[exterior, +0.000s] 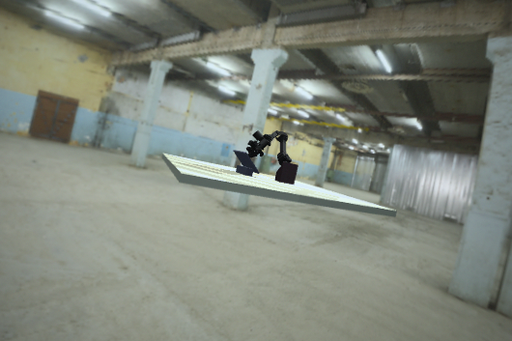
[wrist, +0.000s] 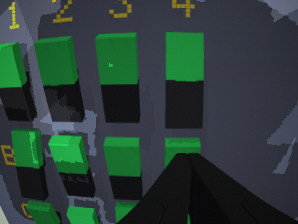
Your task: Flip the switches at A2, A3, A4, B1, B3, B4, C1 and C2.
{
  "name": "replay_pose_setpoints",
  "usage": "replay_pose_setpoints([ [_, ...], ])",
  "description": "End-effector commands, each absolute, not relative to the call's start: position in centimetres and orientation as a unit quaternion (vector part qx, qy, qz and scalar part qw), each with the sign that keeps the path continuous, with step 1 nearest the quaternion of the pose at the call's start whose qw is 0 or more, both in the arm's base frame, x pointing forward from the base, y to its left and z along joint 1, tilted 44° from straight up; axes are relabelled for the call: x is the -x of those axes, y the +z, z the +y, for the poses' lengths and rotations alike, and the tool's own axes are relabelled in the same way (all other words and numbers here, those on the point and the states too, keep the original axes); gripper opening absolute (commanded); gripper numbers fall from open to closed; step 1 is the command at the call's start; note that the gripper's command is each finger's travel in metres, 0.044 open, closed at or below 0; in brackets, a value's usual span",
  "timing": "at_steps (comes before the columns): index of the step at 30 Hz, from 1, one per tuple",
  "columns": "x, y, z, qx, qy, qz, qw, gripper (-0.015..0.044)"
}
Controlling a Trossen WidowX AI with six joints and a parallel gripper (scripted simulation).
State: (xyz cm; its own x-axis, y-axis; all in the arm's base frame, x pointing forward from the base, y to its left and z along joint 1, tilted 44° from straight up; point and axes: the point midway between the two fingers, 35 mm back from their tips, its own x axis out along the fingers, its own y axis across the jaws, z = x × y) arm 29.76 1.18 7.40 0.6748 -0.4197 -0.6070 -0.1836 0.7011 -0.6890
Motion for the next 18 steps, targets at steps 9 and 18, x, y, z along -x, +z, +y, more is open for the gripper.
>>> replay_pose_setpoints([
  [9,-29.89,7.19,1.19,0.381,-0.068,0.398,0.832,0.0],
  [18,-29.98,7.11,1.15,0.381,-0.068,0.398,0.832,0.0],
])
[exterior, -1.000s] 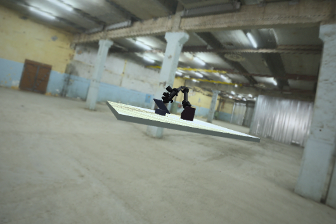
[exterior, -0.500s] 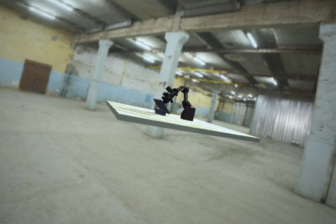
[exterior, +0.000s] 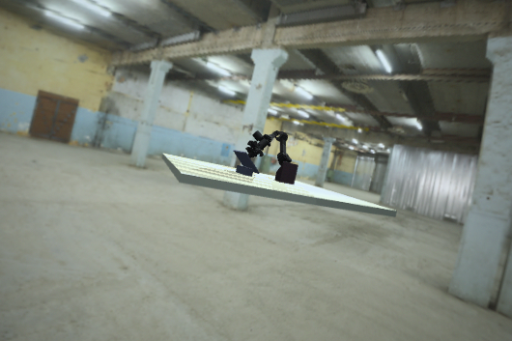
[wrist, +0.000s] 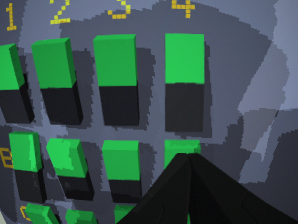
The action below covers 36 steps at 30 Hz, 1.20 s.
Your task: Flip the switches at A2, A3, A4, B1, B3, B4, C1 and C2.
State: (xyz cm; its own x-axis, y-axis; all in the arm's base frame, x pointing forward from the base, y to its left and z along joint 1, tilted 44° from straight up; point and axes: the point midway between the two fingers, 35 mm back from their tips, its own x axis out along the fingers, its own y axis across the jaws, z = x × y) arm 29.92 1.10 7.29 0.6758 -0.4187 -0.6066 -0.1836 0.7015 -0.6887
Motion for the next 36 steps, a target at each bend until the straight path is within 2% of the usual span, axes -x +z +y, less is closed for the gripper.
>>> replay_pose_setpoints([
  [1,-30.0,7.1,1.1,0.381,-0.068,0.398,0.832,0.0],
  [20,-30.2,7.0,1.0,0.381,-0.068,0.397,0.832,0.0],
  [28,-25.5,10.8,3.6,0.381,-0.062,0.389,0.837,0.0],
  [33,-25.5,10.6,3.8,0.381,-0.061,0.389,0.837,0.0],
  [36,-24.0,7.8,5.1,0.377,-0.059,0.394,0.836,0.0],
])
